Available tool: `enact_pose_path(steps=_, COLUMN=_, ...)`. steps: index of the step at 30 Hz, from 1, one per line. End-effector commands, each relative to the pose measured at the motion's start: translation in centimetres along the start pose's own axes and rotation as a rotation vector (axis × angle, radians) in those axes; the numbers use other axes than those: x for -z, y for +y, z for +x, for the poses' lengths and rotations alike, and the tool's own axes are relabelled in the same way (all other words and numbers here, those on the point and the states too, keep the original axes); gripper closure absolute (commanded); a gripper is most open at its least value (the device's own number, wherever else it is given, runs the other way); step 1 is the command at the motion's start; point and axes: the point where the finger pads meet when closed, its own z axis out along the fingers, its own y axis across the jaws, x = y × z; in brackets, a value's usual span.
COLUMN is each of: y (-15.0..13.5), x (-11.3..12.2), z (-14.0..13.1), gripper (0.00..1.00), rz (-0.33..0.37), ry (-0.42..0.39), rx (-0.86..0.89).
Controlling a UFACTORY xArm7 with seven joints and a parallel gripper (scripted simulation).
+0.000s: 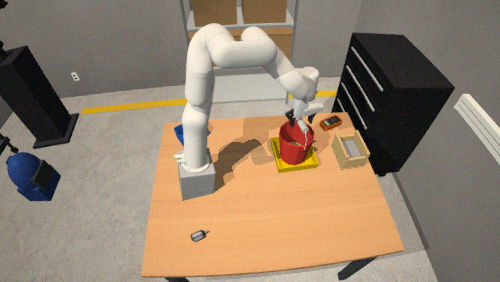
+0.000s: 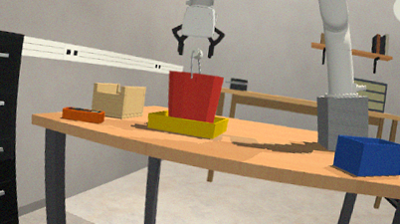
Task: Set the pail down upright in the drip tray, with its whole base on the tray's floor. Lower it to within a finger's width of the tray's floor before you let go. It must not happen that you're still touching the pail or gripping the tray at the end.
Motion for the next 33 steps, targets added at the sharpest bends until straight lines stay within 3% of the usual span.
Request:
enact_pose_path(steps=1, y=-0.14, x=0.15, z=-0.01, gripper=0.0, rz=0.004, ry=0.0, rx=0.0)
enact_pose_path(steps=33, y=-0.14, x=0.62, z=-0.01, gripper=0.0, rz=0.004, ry=0.0, rx=0.0)
